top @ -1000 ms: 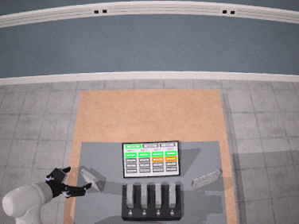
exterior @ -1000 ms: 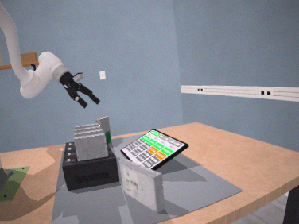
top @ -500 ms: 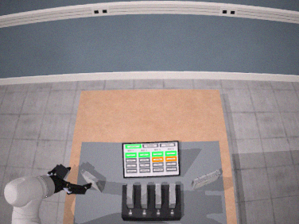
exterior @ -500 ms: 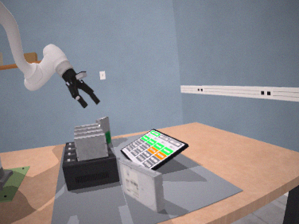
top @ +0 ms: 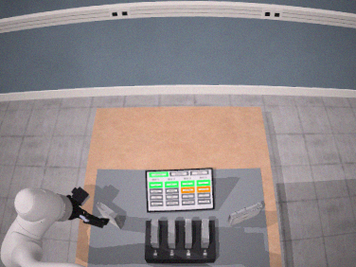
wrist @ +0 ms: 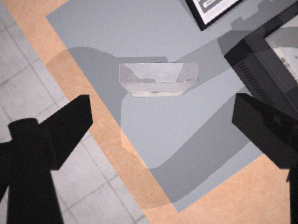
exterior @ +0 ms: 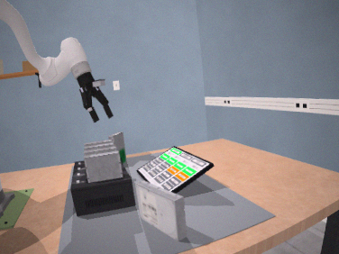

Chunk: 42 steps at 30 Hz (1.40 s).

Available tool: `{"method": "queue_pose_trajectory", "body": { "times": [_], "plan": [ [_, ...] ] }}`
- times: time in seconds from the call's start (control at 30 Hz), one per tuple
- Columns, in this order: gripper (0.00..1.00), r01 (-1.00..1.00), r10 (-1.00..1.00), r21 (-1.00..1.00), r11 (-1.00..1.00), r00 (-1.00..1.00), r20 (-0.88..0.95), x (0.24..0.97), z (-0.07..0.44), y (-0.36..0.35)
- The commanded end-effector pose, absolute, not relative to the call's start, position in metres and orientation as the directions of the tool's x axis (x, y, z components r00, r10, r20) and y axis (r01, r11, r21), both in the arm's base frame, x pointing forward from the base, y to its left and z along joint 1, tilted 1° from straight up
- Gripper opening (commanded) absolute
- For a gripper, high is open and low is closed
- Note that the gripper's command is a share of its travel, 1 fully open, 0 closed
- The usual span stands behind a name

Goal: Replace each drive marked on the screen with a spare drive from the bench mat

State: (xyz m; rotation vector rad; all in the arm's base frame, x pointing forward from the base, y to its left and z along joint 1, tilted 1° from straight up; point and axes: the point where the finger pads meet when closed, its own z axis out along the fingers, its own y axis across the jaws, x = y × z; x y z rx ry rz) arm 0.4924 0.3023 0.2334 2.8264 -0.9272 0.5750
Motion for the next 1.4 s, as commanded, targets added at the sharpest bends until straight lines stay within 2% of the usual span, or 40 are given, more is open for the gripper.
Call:
{"method": "queue_pose_trajectory", "body": {
  "times": [0.0, 0.27, 0.7, 0.97, 1.0, 1.37],
  "plan": [
    [0.89, -0.59, -0.55, -0.011, -0.807, 0.746, 0.374, 0.4925, 0.2337, 0.3022],
    [0.89, -0.592, -0.562, -0.004, -0.806, 0.762, 0.321, 0.4919, 0.2325, 0.3009],
    [0.89, -0.591, -0.591, -0.007, -0.807, 0.806, 0.025, 0.492, 0.2329, 0.3016],
    [0.89, -0.59, -0.59, -0.011, -0.807, 0.808, -0.007, 0.4925, 0.2338, 0.3023],
    [0.1, -0.59, -0.59, -0.011, -0.807, 0.808, -0.007, 0.4925, 0.2338, 0.3023],
    [0.1, -0.59, -0.59, -0.011, -0.807, 0.808, -0.007, 0.4925, 0.2338, 0.3023]
  ]
}}
